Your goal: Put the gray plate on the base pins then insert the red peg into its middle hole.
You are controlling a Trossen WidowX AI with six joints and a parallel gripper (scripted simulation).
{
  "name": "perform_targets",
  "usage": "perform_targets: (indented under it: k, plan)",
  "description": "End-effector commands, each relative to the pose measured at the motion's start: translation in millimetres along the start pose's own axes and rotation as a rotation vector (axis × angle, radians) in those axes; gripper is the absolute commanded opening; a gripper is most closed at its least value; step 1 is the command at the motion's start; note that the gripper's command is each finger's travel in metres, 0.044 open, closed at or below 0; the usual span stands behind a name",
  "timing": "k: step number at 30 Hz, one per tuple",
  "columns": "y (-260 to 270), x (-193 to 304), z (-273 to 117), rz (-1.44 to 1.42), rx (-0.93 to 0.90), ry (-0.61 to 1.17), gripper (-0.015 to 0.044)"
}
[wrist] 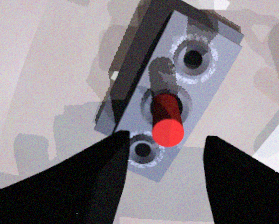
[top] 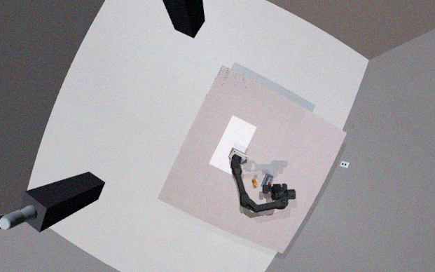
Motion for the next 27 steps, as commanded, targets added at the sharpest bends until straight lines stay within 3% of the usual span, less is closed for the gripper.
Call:
perform_targets:
  k: [1, 27]
  plan:
    - [0, 1, -3, 0.0, -0.003, -0.005, 0.015]
    - [-3, 2, -17, -0.001, -0.004, -0.005, 0.015]
Point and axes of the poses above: the point midway between the two fingers, 35 mm back from their tips, its own z axis out along the fingers, its own y axis across the jaws, x = y × z, the point moved 10 cm from there along -z, back along the fingers, and after that the axes turned 13 degrees about -z, right-handed, at the moved point
